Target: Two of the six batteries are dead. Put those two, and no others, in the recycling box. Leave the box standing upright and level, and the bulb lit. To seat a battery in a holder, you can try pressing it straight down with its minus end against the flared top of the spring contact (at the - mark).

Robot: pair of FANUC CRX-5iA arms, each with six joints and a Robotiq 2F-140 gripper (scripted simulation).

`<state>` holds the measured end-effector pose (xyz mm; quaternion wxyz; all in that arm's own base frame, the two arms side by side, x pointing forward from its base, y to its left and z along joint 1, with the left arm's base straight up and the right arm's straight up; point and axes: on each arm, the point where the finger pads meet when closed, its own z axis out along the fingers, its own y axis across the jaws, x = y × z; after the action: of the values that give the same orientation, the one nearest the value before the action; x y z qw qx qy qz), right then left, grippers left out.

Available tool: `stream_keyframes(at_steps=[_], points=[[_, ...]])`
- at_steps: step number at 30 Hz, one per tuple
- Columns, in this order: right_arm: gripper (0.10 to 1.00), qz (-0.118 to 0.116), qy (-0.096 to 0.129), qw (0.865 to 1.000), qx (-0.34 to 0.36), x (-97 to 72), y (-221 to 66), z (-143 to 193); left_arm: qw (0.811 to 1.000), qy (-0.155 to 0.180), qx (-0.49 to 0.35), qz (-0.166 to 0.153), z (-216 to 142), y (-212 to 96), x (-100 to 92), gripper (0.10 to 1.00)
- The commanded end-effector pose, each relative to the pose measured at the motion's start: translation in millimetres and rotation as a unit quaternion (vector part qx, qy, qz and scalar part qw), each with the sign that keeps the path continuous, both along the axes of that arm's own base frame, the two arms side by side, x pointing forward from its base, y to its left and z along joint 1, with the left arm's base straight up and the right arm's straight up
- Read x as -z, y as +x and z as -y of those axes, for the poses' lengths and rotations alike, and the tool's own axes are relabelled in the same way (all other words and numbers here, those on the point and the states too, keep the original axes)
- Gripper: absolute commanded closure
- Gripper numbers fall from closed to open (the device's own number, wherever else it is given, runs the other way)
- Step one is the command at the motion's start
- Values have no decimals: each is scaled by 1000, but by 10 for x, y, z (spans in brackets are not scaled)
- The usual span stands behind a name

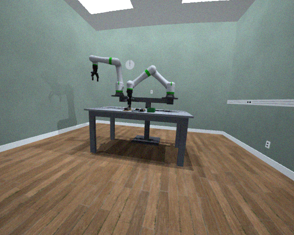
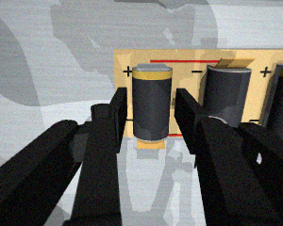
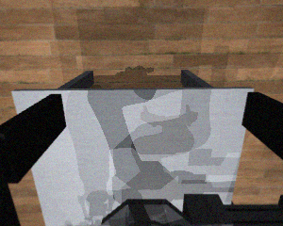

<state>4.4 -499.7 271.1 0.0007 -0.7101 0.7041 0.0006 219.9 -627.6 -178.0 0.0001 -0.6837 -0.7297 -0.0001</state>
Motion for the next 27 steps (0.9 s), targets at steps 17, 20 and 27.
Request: stream_keyframes(at_steps=[17, 20, 27], points=[[98, 0, -1, 1000, 0, -9, -2, 2, 1000, -1, 0, 0, 9, 4, -615, 734], [98, 0, -1, 1000, 0, -9, -2, 2, 1000, -1, 0, 0, 9, 4, -625, 734], [98, 0, -1, 1000, 0, -9, -2, 2, 1000, -1, 0, 0, 9, 4, -625, 734]])
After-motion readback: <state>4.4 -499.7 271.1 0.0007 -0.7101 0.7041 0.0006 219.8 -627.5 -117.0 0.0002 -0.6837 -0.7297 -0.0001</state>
